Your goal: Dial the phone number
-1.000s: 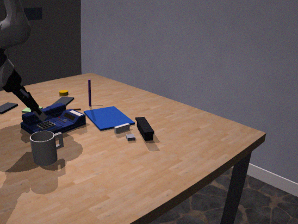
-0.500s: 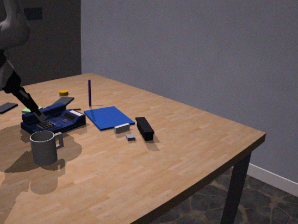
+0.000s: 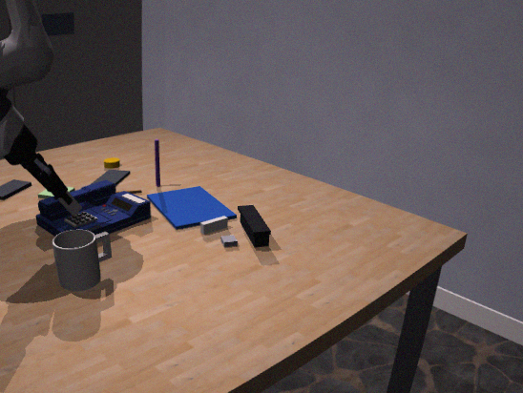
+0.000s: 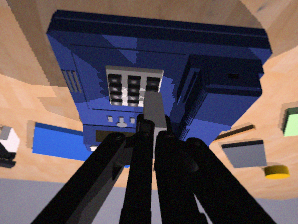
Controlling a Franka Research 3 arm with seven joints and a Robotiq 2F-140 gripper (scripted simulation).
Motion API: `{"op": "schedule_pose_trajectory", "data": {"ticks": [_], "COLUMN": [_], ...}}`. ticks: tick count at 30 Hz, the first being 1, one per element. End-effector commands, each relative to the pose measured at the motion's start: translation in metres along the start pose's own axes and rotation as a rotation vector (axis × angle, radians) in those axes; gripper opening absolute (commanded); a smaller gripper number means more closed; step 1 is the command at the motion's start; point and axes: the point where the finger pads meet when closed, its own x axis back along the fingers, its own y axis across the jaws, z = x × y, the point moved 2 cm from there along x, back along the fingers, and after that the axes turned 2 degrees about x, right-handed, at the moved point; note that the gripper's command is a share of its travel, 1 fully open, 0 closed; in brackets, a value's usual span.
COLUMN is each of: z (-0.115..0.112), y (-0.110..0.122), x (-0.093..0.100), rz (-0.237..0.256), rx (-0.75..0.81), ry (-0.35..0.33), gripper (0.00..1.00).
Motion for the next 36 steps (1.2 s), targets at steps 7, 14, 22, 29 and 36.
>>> {"op": "schedule_pose_trajectory", "data": {"ticks": [7, 14, 22, 29, 36], "z": [-0.0004, 0.0000, 0.0005, 0.0010, -0.0021], "y": [-0.0009, -0.0009, -0.0009, -0.0009, -0.0009], "x": [-0.0014, -0.0021, -0.0027, -0.0035, 0.0009], "rz": [0.002, 0.002, 0.002, 0.002, 0.002], "rx": [0.008, 0.008, 0.008, 0.008, 0.008], "ry": [-0.003, -0.003, -0.003, -0.003, -0.003], "gripper": [0.00, 0.00, 0.00, 0.00, 0.00]}}
